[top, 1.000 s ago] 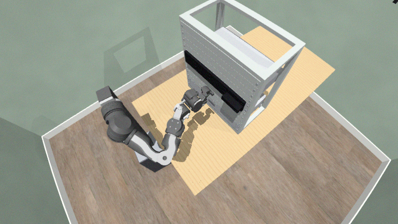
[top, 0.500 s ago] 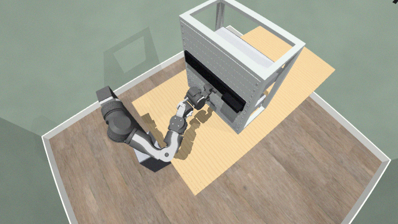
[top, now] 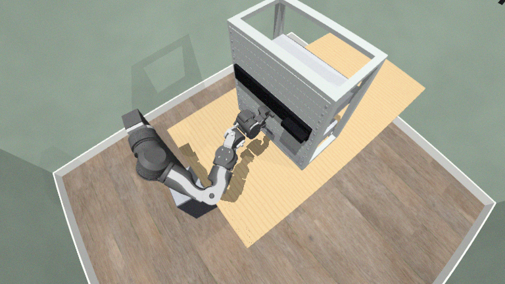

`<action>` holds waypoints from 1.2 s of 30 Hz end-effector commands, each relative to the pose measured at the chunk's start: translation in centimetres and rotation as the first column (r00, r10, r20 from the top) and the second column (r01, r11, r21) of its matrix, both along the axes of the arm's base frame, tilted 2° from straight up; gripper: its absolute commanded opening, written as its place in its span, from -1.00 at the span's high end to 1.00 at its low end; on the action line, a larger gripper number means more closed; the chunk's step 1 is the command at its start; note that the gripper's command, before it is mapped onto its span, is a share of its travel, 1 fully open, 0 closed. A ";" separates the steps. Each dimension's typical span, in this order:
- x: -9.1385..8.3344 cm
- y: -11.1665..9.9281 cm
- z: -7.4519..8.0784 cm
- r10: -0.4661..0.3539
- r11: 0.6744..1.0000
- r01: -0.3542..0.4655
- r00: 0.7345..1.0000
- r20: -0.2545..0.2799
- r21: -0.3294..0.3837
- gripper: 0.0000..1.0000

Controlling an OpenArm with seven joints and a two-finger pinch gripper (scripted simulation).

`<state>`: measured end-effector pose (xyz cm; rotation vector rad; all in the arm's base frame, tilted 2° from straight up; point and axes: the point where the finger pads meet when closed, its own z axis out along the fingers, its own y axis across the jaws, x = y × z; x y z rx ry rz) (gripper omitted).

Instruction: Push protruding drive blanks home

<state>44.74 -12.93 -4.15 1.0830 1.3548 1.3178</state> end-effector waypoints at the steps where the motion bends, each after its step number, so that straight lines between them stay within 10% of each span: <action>1: 0.0 0.1 -0.2 0.000 1.000 0.000 1.000 -0.006 -0.004 1.00; 36: 1.2 0.3 -0.5 -0.002 1.000 0.002 1.000 -0.009 -0.003 1.00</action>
